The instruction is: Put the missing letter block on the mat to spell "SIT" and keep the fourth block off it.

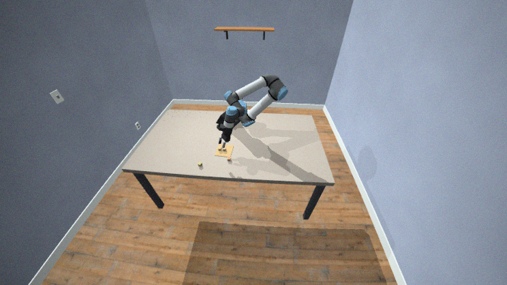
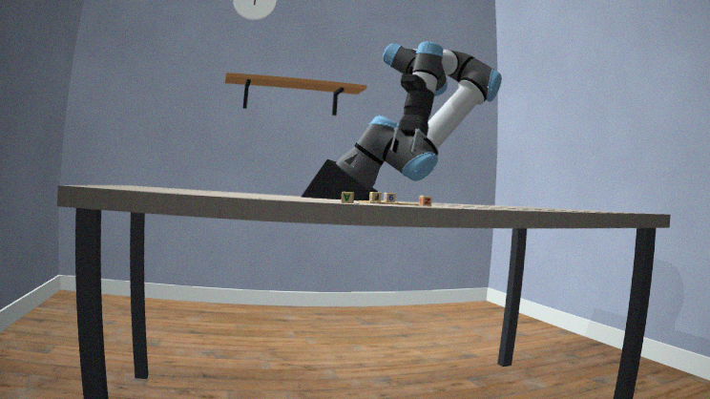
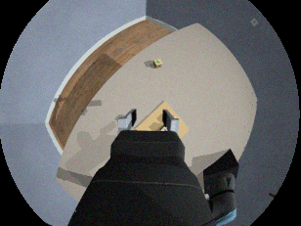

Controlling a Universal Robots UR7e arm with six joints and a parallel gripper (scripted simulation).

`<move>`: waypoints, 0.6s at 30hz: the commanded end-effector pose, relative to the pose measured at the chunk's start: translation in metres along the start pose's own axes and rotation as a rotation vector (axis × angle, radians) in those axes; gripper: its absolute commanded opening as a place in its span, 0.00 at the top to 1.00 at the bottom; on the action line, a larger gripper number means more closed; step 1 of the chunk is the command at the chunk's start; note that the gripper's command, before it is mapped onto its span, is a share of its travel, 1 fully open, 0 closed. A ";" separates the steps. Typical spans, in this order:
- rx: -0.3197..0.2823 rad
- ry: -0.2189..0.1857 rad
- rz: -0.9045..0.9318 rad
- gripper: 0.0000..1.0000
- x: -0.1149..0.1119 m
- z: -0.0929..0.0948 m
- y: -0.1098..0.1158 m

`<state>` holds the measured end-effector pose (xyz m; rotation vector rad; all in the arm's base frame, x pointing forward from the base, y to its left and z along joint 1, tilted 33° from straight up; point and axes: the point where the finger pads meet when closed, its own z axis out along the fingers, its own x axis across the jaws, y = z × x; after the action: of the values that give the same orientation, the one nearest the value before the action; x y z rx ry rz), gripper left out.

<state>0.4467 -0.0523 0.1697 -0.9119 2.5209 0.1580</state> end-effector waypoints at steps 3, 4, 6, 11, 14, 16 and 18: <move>0.005 -0.049 -0.028 0.00 -0.038 0.014 0.017; 0.005 -0.049 -0.028 0.00 -0.038 0.014 0.017; 0.005 -0.060 -0.033 0.00 -0.046 0.017 0.021; 0.004 -0.076 -0.041 0.00 -0.057 0.021 0.028; 0.004 -0.080 -0.043 0.00 -0.060 0.022 0.029; 0.003 -0.081 -0.044 0.00 -0.061 0.022 0.030; 0.003 -0.081 -0.044 0.00 -0.061 0.022 0.030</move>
<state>0.4763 0.0092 0.1752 -0.9393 2.4291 0.1734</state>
